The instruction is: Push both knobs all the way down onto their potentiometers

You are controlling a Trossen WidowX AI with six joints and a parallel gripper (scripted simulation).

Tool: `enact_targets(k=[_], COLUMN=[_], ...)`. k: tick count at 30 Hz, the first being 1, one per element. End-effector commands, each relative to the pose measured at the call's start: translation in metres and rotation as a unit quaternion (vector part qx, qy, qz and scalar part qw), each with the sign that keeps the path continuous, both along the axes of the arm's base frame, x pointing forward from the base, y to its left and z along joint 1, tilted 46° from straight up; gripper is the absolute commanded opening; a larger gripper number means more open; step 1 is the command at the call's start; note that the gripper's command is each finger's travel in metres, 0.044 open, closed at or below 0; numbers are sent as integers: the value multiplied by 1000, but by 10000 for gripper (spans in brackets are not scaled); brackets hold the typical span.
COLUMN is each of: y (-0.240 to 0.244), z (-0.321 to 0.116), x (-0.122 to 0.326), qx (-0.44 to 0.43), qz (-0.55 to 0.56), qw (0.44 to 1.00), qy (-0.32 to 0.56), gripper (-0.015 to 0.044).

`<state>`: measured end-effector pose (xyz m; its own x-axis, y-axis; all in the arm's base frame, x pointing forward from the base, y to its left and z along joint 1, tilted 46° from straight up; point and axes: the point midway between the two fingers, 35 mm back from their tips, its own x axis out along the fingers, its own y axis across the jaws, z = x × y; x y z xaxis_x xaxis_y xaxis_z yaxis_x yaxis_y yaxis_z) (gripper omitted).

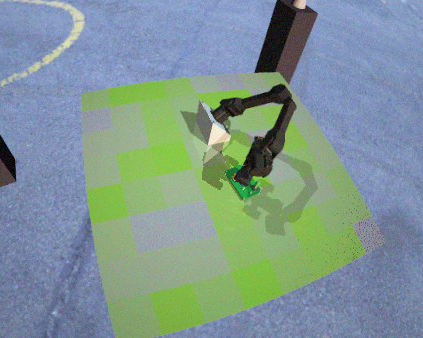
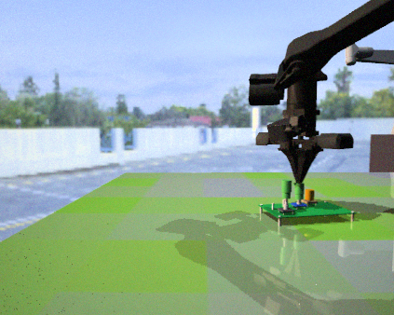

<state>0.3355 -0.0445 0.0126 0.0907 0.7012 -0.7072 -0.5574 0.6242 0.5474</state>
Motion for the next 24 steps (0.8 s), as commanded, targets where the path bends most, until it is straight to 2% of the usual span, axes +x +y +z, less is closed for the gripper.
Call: enact_targets(k=[1,24], y=[3,6], z=[-2,-4], x=[0,0], qx=[2,2], qz=[0,0], qw=[1000,1000], qy=[1,1], gripper=[0,0])
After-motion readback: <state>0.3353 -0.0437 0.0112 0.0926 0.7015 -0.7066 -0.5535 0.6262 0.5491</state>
